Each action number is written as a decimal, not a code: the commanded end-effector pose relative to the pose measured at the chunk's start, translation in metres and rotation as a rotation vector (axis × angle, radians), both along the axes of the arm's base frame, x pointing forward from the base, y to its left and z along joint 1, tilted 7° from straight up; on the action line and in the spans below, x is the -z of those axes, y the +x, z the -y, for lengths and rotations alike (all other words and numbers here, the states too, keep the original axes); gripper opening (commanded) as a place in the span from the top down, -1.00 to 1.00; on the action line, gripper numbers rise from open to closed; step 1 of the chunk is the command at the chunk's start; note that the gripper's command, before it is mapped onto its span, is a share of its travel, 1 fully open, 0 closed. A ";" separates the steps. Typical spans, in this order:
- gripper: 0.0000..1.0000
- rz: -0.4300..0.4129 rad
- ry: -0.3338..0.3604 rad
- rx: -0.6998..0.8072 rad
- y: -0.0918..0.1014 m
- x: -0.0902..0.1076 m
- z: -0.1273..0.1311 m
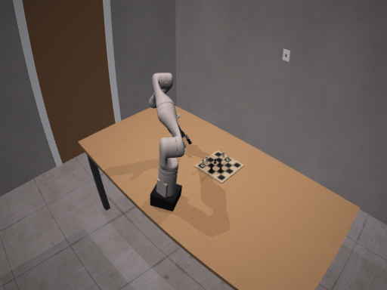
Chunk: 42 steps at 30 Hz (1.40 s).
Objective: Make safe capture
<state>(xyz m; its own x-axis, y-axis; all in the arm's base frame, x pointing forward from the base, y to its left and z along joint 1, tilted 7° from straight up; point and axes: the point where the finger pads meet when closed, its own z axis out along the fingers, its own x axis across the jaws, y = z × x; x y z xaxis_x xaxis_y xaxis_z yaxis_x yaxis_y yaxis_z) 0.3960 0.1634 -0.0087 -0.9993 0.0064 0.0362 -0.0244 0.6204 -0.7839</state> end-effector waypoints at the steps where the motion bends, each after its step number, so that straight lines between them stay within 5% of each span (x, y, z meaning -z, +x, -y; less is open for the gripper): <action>1: -1.00 0.010 -0.030 0.034 0.003 0.016 0.005; 42: -1.00 0.094 -0.096 0.169 0.012 0.032 0.012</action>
